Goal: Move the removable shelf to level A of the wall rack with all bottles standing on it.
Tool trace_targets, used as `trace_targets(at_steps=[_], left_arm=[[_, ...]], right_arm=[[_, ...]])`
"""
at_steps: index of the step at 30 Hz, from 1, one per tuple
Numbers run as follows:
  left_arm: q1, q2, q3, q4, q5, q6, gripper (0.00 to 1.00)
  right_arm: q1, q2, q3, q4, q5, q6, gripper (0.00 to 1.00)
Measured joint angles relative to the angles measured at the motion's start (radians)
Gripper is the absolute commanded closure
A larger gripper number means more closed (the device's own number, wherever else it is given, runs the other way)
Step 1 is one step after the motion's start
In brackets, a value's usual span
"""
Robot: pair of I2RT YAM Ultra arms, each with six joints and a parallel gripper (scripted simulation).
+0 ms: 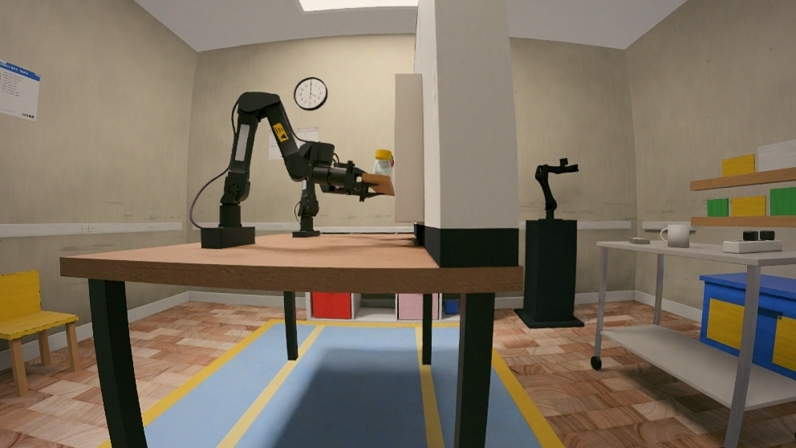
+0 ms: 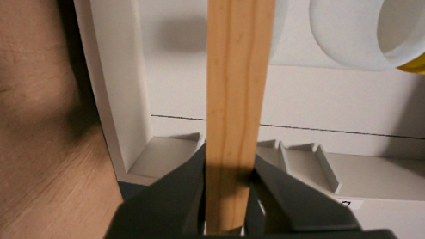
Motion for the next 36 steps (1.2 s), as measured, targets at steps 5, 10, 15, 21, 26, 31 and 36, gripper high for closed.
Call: trace_targets(at_steps=[5,10,15,21,26,31,36], left_arm=[[0.000,0.011,-0.005,0.019,0.000,0.000,1.00],[0.000,0.028,-0.012,0.043,0.000,0.000,1.00],[0.000,0.046,-0.019,0.067,0.000,0.000,1.00],[0.000,0.062,-0.023,0.087,0.000,0.000,1.00],[0.004,0.078,-0.023,0.098,0.005,0.000,1.00],[0.014,0.095,-0.023,0.102,0.024,-0.003,1.00],[0.025,0.106,-0.022,0.107,0.034,-0.007,1.00]], right_arm=[[0.000,0.012,-0.003,0.019,0.000,0.000,1.00],[0.000,0.030,-0.008,0.041,0.000,0.000,1.00],[0.000,0.050,-0.013,0.064,0.000,0.000,1.00],[0.000,0.066,-0.016,0.083,0.002,0.000,1.00],[0.000,0.082,-0.015,0.092,0.003,0.000,1.00],[0.000,0.097,-0.015,0.095,0.003,0.004,1.00],[0.000,0.113,-0.002,0.094,-0.001,0.004,1.00]])
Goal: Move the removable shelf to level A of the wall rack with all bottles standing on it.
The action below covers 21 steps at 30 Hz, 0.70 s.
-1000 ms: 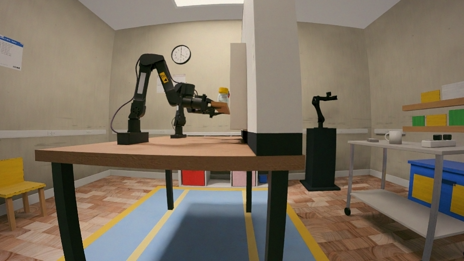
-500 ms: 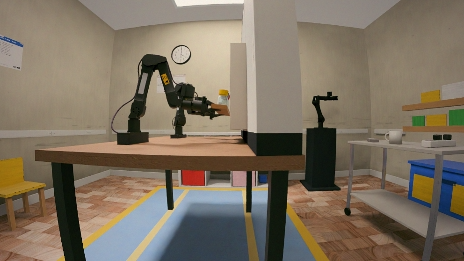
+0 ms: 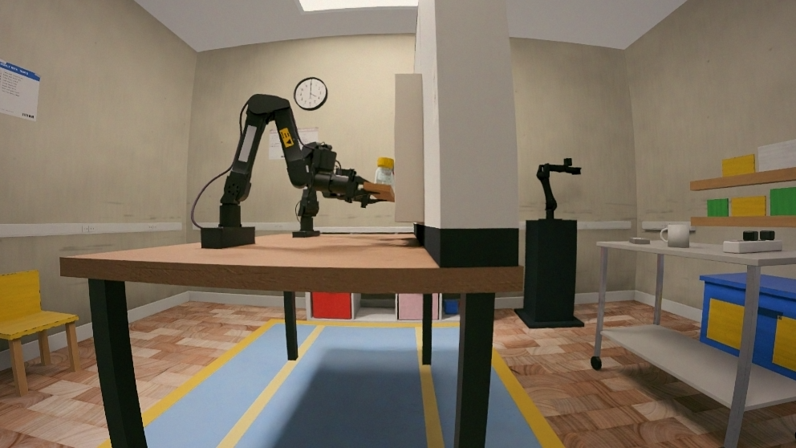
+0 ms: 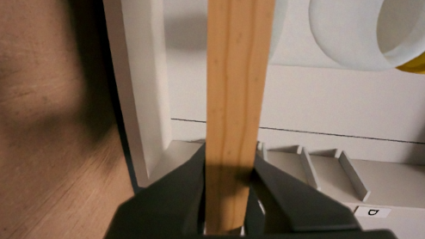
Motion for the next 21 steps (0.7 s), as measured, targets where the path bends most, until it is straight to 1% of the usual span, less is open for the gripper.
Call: trace_targets(at_steps=[21], left_arm=[[0.049,0.031,0.090,-0.043,0.044,0.009,1.00]], right_arm=[[-0.024,0.028,0.103,-0.060,-0.019,-0.009,1.00]])
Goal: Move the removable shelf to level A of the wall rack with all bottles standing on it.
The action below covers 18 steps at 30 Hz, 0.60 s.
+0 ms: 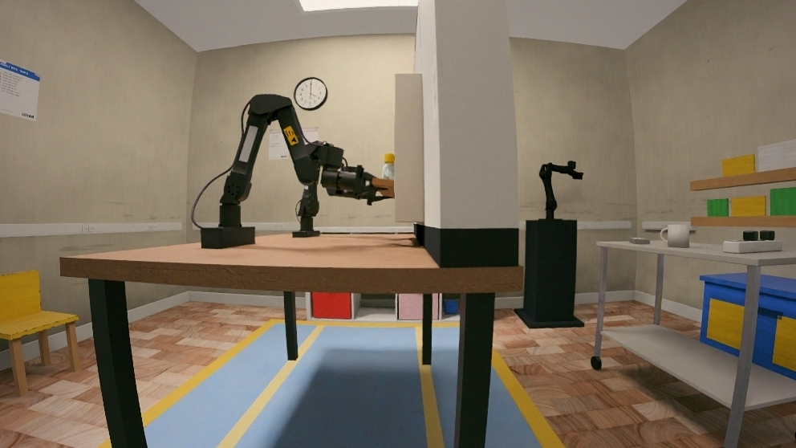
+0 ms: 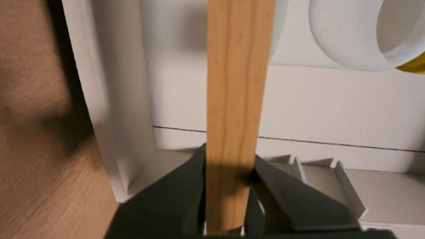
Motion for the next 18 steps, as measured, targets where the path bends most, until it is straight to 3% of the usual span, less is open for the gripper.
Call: trace_targets(at_steps=[18], left_arm=[[0.037,0.052,0.066,-0.026,0.036,0.000,1.00]], right_arm=[[-0.017,0.057,0.079,-0.031,-0.016,0.002,1.00]])
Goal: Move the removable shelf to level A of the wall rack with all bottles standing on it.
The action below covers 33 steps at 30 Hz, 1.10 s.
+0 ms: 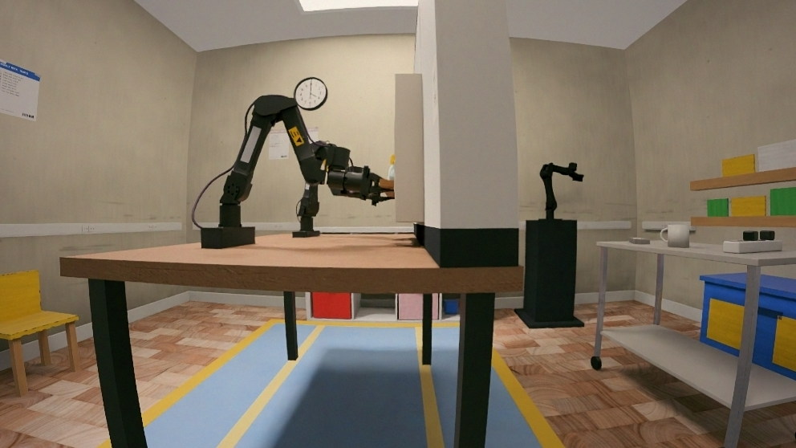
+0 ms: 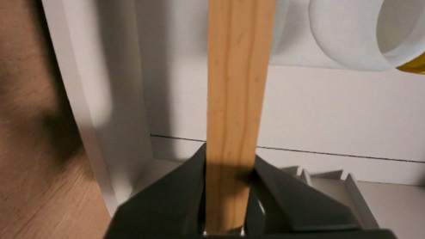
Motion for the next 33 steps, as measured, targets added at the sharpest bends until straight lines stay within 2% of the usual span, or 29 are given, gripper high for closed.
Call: trace_targets(at_steps=[33], left_arm=[[0.054,0.076,0.124,-0.059,0.052,0.003,1.00]], right_arm=[[-0.025,0.078,0.143,-0.075,-0.024,0.001,1.00]])
